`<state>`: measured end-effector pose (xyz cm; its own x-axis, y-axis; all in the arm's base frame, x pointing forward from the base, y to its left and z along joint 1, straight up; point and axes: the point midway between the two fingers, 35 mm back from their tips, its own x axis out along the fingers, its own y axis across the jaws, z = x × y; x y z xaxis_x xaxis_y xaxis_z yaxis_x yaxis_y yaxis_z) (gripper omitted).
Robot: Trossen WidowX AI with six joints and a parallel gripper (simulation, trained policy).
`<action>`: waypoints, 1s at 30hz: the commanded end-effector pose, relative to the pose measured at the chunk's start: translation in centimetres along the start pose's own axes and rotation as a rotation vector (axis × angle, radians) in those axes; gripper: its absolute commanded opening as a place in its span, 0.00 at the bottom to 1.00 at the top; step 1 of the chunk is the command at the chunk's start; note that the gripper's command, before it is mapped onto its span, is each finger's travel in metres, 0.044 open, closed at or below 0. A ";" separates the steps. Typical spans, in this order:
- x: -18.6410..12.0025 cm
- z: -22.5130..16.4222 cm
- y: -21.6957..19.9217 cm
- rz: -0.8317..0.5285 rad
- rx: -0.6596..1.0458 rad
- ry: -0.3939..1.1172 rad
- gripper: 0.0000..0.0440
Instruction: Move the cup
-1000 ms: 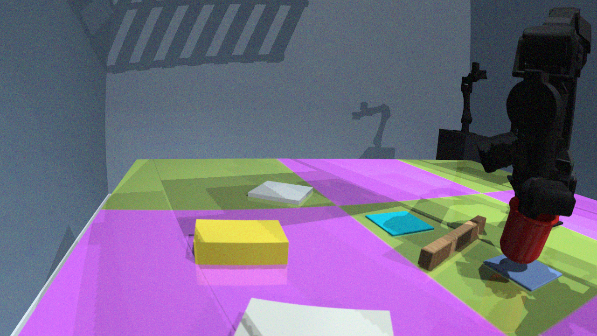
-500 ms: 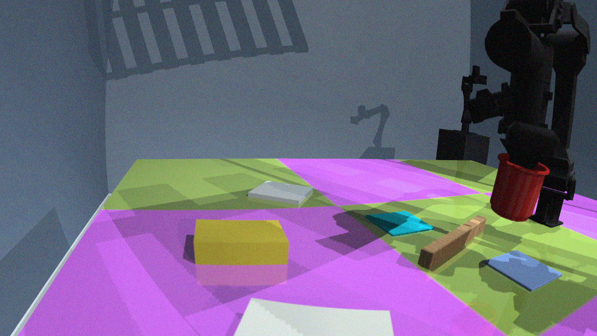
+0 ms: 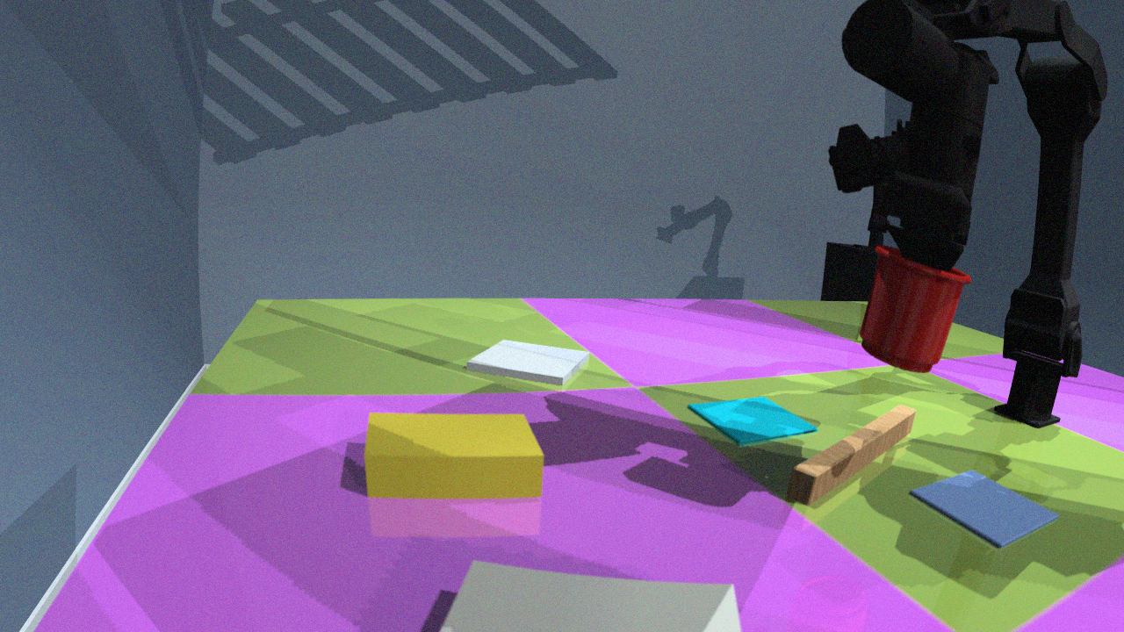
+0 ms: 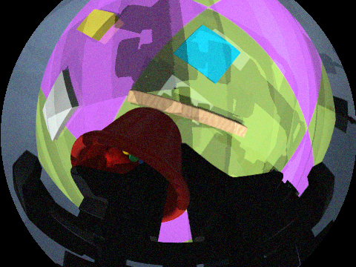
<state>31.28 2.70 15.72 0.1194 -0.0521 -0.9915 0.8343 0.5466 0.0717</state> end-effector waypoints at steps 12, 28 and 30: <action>0.7 6.0 -0.8 0.041 0.111 -0.071 0.00; 3.4 11.2 -3.4 0.042 0.227 -0.115 0.00; 3.9 11.5 -3.8 0.040 0.238 -0.118 0.00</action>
<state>35.09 -8.59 13.79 0.2209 -0.1336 -0.9661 0.9238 0.3464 0.1633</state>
